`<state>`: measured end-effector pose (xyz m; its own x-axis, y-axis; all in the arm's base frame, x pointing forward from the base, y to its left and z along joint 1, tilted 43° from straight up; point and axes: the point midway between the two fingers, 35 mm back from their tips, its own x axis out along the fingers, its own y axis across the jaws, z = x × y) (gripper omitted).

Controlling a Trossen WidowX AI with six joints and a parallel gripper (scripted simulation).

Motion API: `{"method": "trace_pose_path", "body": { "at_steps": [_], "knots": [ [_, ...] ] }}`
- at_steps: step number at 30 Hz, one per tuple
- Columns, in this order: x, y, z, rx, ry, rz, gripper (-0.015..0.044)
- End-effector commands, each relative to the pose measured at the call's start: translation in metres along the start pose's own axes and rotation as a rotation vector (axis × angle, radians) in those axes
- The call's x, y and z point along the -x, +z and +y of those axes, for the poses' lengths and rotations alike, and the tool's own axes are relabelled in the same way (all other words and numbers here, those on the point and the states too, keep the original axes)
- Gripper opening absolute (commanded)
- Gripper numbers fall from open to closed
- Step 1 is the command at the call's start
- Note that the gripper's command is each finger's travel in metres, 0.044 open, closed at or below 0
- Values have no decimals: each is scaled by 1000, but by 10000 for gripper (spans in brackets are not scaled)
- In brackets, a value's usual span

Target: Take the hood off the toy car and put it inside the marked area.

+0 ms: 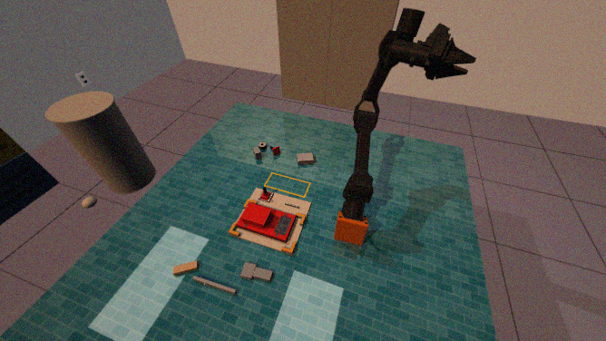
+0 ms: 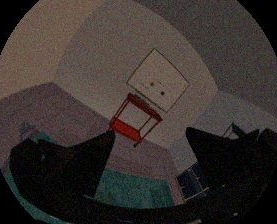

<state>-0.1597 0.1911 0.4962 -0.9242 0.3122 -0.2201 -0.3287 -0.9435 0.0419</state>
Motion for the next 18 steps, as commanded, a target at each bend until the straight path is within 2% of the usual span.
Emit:
{"method": "trace_pose_path", "body": {
  "at_steps": [1,9,18],
  "knots": [
    [-2,-27,-60,-163,-161,72,440],
    [25,-85,-152,-476,-459,163,440],
    [69,-141,-214,-670,-699,230,440]
  ]
}}
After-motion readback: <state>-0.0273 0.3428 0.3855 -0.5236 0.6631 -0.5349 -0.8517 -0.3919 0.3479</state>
